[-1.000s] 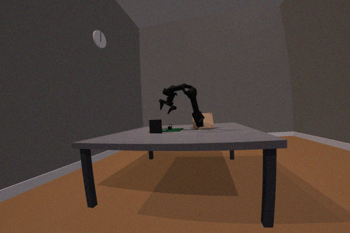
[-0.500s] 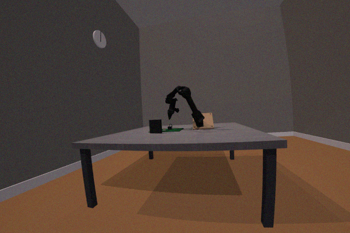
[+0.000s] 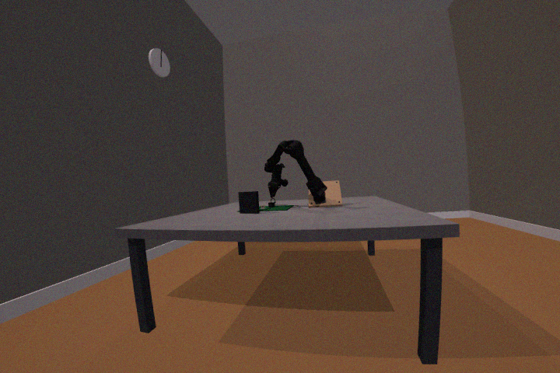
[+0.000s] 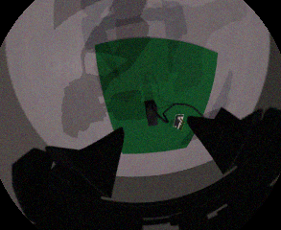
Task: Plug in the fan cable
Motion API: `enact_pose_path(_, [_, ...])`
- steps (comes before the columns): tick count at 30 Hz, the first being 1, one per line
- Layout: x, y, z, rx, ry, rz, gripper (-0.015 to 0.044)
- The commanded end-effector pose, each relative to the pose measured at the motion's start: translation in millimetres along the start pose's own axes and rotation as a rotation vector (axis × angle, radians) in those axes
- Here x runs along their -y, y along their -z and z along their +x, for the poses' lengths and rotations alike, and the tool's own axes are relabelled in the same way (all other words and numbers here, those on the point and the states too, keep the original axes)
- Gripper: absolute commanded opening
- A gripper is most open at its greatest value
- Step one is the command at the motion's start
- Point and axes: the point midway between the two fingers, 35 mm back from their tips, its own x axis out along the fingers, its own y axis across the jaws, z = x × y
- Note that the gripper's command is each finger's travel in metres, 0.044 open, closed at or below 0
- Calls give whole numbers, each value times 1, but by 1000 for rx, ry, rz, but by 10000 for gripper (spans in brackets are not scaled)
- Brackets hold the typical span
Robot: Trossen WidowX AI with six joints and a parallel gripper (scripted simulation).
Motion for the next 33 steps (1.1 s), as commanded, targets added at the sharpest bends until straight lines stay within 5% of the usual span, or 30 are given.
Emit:
enact_pose_path(1, [0, -2, 6, -6, 3, 6, 440])
enact_pose_path(30, [0, -11, 44, -6, 4, 6, 440])
enact_pose_path(33, [0, -9, 42, -7, -1, -3, 361])
